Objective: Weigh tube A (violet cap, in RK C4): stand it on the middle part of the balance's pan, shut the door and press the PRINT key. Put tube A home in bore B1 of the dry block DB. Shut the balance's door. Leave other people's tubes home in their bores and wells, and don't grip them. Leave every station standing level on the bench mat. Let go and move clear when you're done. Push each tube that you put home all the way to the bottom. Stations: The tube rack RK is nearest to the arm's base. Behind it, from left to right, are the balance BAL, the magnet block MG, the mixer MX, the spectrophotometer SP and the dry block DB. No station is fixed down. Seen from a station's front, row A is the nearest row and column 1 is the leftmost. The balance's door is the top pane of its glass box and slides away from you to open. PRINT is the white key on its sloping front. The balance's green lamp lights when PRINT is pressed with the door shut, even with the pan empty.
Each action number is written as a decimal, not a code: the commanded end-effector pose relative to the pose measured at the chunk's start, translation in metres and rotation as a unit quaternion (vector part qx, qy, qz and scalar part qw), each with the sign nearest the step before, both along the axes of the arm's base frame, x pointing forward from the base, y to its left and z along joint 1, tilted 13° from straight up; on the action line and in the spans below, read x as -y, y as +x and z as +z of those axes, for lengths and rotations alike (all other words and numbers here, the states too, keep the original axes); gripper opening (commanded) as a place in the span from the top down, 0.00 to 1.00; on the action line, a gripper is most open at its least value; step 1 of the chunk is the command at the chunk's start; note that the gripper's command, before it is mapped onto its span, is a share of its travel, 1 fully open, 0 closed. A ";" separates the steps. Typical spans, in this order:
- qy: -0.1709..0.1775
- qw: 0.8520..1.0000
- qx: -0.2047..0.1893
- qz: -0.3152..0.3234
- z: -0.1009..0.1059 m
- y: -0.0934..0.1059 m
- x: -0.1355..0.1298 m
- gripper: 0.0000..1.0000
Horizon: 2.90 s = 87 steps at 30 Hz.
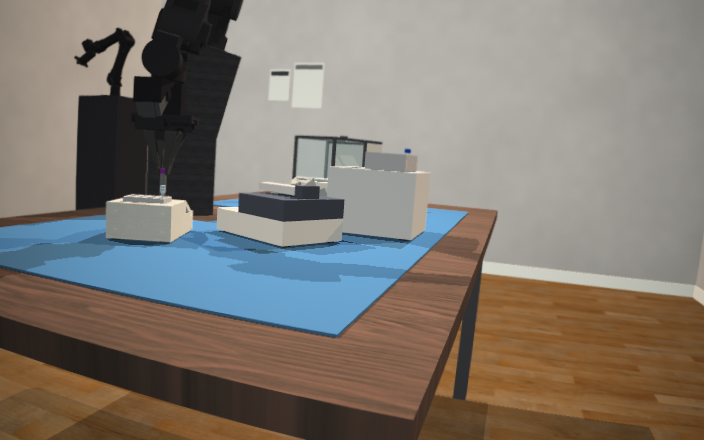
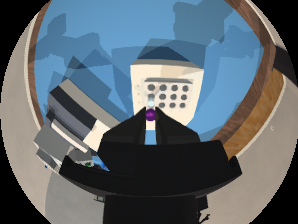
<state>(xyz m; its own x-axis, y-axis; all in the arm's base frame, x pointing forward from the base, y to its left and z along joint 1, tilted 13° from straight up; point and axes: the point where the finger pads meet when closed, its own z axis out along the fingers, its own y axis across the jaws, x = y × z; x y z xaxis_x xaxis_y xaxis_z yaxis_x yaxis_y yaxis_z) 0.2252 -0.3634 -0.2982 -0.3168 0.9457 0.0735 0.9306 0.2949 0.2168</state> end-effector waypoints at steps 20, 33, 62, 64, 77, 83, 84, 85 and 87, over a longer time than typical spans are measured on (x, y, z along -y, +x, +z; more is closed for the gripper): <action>-0.006 1.000 0.003 -0.003 0.003 0.002 0.006 0.91; -0.006 1.000 0.003 -0.003 0.003 0.002 0.006 0.91; -0.006 1.000 0.003 -0.003 0.003 0.002 0.006 0.91; -0.006 1.000 0.003 -0.003 0.003 0.002 0.006 0.91; -0.006 1.000 0.003 -0.003 0.003 0.002 0.006 0.91; -0.006 1.000 0.003 -0.003 0.003 0.002 0.006 0.91; -0.006 1.000 0.003 -0.003 0.003 0.002 0.006 0.91; -0.006 1.000 0.003 -0.003 0.003 0.001 0.006 0.91; -0.006 1.000 0.003 -0.003 0.003 0.001 0.006 0.91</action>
<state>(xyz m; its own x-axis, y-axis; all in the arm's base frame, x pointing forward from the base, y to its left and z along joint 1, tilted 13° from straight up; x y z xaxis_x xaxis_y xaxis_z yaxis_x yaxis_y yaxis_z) 0.2251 -0.3633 -0.2981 -0.3168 0.9457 0.0731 0.9306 0.2950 0.2168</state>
